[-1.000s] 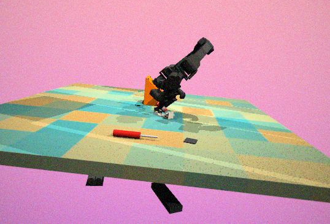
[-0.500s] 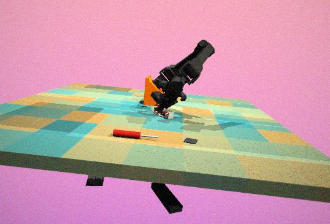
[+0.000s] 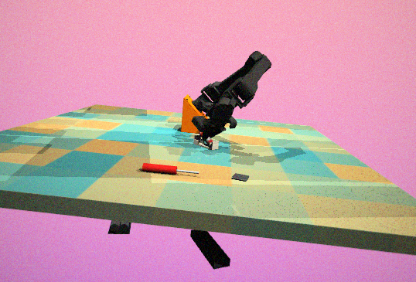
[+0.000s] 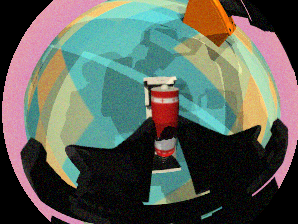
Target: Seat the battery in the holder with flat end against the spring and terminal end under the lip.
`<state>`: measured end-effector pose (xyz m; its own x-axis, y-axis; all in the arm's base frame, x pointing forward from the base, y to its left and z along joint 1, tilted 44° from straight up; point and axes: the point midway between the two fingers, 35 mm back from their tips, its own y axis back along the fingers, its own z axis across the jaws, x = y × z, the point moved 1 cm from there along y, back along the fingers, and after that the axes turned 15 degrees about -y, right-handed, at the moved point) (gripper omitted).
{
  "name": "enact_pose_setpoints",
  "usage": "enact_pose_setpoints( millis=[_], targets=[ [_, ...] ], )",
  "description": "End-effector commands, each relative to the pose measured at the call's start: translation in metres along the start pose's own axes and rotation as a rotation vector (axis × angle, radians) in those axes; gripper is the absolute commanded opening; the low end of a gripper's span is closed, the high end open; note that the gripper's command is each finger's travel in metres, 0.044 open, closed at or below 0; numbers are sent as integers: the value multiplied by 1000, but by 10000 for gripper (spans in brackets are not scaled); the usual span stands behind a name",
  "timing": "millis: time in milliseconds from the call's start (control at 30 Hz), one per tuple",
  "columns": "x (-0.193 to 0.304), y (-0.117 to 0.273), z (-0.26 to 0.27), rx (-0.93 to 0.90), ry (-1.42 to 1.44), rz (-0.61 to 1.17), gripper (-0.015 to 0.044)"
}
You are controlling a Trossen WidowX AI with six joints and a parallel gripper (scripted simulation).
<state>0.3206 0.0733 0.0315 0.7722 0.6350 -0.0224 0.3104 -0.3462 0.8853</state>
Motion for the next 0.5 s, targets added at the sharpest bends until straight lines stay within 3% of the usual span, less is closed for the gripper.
enact_pose_setpoints(
  millis=[0, 467],
  targets=[
    [4, 1, 0, 0, -3, 2, 76],
    [11, 5, -2, 3, -2, -3, 76]
  ],
)
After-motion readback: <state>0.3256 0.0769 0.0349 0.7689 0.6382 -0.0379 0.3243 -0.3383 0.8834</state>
